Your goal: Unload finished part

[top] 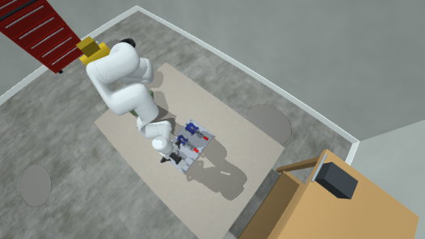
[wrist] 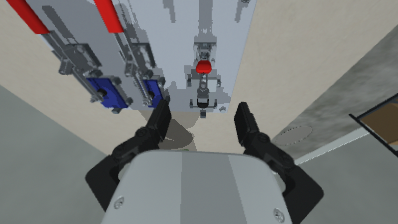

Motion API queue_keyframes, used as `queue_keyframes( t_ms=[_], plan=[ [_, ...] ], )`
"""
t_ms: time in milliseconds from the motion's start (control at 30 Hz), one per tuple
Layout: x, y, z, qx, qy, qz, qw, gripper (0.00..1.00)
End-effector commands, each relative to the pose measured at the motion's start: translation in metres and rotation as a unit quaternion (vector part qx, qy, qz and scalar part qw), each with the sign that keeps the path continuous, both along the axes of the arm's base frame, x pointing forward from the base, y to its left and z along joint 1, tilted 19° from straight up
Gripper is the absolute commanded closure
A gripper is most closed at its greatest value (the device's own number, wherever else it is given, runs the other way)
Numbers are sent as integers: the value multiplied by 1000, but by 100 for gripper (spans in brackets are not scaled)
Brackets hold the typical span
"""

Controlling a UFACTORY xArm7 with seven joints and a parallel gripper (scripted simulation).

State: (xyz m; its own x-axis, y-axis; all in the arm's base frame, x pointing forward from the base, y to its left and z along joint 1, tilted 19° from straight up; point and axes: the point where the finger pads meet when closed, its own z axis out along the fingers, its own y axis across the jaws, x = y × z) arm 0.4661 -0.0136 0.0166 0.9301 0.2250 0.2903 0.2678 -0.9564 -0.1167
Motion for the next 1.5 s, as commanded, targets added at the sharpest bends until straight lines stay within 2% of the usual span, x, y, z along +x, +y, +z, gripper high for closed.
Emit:
queue_keyframes(
  t_ms=[0, 300, 600, 1100, 1467],
  plan=[
    [-16, -5, -4, 2, -4, 0, 1000, 0],
    [-41, -10, -12, 2, -4, 0, 1000, 0],
    [-50, -12, -14, 2, -4, 0, 1000, 0],
    [-50, -12, -18, 2, -4, 0, 1000, 0],
    [-43, -7, -43, 2, -4, 0, 1000, 0]
  ],
)
